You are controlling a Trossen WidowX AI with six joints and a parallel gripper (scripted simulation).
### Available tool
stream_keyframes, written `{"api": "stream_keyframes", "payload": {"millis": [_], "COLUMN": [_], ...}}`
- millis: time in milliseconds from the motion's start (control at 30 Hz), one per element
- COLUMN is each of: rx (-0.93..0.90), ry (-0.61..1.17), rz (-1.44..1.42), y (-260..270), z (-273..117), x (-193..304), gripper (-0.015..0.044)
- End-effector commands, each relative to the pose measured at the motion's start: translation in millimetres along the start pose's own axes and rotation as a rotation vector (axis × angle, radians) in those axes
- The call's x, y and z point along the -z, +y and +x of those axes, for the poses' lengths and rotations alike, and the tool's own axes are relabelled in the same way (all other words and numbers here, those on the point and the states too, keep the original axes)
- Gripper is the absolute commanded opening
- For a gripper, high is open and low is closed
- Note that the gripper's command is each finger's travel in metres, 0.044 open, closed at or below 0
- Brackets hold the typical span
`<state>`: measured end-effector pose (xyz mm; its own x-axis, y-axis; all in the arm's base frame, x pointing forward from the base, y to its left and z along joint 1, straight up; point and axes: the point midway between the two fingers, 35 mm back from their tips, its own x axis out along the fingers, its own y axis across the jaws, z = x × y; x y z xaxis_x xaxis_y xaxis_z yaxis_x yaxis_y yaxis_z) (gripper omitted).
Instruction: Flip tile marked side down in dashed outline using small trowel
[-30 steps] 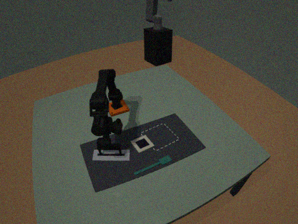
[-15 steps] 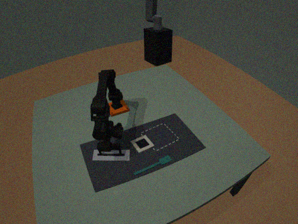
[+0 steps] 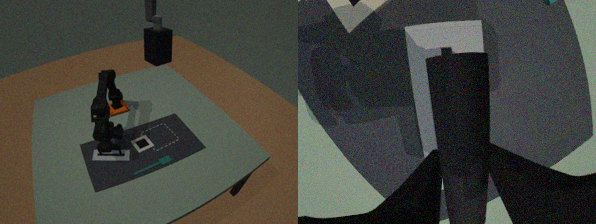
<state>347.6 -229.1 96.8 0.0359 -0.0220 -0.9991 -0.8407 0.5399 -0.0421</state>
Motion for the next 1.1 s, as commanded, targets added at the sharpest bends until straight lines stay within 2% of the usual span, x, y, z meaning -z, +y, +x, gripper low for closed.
{"api": "stream_keyframes", "payload": {"millis": [0,500,1067], "rx": [0.000,0.000,0.000], "ry": [-0.001,-0.001,-0.001], "rz": [0.006,-0.012,-0.487], "y": [0.0,0.0,-0.1], "z": [0.4,0.4,0.4], "x": [-0.1,-0.1,-0.2], "gripper": [0.0130,0.0130,0.0130]}}
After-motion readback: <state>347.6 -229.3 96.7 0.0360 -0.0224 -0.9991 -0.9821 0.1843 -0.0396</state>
